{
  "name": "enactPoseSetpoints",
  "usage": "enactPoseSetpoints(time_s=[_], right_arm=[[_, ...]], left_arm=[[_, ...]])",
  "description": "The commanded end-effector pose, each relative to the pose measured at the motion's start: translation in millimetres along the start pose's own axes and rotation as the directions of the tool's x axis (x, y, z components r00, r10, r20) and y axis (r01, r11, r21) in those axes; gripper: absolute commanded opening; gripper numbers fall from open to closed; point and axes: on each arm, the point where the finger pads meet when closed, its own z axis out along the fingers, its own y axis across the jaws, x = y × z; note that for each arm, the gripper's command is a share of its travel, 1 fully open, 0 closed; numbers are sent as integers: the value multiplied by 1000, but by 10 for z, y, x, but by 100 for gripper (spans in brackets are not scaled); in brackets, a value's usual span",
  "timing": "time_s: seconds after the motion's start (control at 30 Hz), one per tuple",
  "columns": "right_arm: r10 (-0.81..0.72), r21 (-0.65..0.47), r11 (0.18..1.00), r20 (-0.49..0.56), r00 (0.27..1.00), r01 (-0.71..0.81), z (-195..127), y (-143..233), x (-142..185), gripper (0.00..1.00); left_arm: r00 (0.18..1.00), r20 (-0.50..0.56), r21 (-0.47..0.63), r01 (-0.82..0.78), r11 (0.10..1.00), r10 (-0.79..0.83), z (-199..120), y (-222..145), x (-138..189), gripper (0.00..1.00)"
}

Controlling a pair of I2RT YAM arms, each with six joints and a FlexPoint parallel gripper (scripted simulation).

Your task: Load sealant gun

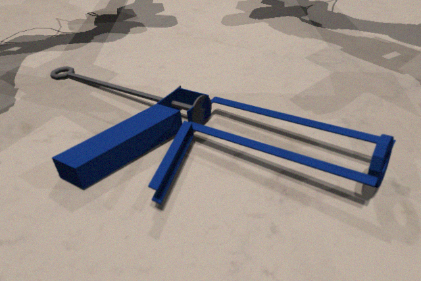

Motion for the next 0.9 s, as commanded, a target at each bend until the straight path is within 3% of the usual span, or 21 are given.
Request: enactPoseSetpoints(time_s=[0.0, 0.2, 0.33, 0.5, 0.6, 0.87], right_arm=[[9, 0, 1000, -5, 1000, -9, -8, -9, 9, 52], [9, 0, 1000, -5, 1000, -9, -8, -9, 9, 52], [9, 0, 1000, -5, 1000, -9, -8, -9, 9, 52], [9, 0, 1000, -5, 1000, -9, -8, -9, 9, 52], [9, 0, 1000, -5, 1000, -9, -8, -9, 9, 52], [9, 0, 1000, -5, 1000, -9, -8, -9, 9, 52]], left_arm=[[999, 46, -32, 9, 999, -8, -276, 89, -141, 0], [999, 37, -27, 8, 1000, -7, -432, 71, -108, 0], [997, 44, -19, 71, 997, -70, -351, -16, -144, 0], [979, -3, 14, 205, 979, -205, -91, -315, -157, 0], [973, -4, 17, 230, 973, -230, -109, -340, -191, 0], [929, -83, 61, 365, 929, -360, -2, -855, -175, 0]])
